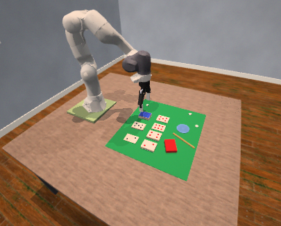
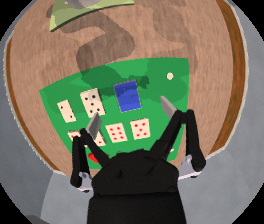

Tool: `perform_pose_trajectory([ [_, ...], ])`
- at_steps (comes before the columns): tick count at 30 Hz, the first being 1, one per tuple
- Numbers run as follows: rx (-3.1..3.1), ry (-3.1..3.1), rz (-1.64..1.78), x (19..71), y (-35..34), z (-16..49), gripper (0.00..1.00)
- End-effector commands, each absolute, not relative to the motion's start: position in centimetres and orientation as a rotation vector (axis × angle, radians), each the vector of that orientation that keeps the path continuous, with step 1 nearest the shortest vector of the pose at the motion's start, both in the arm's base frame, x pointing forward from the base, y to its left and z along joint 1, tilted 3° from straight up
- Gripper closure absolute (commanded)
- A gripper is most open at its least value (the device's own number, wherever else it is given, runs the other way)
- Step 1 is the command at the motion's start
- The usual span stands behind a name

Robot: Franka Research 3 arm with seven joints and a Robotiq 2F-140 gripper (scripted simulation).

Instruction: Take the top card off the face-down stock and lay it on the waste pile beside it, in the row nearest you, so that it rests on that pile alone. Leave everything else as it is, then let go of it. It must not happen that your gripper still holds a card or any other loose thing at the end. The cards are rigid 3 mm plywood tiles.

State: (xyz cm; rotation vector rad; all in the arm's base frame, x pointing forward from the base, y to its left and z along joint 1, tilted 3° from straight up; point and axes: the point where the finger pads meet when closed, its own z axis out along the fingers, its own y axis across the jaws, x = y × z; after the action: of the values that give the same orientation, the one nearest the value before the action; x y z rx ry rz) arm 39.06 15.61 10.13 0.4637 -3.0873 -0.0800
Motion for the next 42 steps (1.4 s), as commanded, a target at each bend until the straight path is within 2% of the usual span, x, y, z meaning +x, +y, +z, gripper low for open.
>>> perform_pose_trajectory([
  [1,0.442,-3.093,-0.08,39.07,15.63,10.11,0.0],
  [10,0.525,-3.082,-0.08,39.09,15.62,10.15,0.0],
  [16,1.024,-2.967,-0.079,39.2,15.57,10.4,0.0],
  [42,2.067,-2.393,-0.094,39.08,15.39,10.18,0.0],
])
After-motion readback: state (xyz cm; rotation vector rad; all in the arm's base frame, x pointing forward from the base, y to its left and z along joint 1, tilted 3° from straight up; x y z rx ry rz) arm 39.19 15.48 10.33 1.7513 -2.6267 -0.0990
